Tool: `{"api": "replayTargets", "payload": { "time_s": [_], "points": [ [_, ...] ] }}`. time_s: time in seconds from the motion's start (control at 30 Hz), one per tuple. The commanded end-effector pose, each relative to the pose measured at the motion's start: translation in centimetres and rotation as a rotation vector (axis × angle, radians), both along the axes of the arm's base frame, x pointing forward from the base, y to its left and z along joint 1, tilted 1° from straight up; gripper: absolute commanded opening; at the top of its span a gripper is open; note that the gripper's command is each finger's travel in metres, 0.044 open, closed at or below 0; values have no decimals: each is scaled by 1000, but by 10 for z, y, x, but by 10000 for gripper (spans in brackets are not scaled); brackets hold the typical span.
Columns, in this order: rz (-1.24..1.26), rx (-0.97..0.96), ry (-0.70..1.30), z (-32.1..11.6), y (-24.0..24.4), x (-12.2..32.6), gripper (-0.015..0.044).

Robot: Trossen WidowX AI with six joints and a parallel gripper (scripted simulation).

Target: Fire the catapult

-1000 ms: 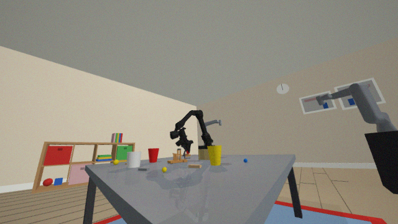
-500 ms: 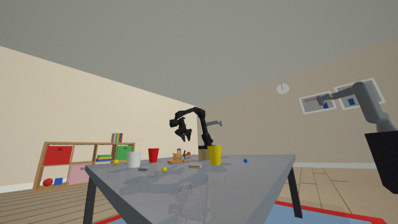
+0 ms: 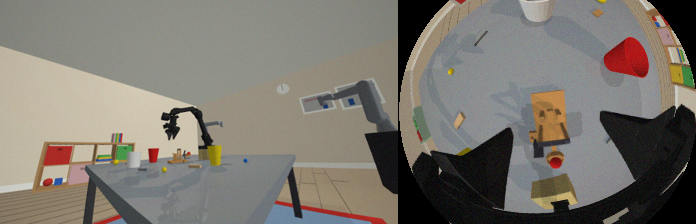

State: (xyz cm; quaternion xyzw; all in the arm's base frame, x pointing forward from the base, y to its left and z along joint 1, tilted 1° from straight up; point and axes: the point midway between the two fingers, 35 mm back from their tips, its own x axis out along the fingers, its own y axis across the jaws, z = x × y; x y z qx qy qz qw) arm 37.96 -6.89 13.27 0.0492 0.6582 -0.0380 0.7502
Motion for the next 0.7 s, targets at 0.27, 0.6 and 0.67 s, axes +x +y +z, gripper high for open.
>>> {"api": "replayTargets", "payload": {
  "time_s": [0.27, 0.6, 0.67],
  "points": [
    [72, -63, -402, 53, -27, 111, 440],
    [113, -117, -612, 92, -42, 160, 440],
    [113, -117, -612, 92, -42, 160, 440]
  ]
}}
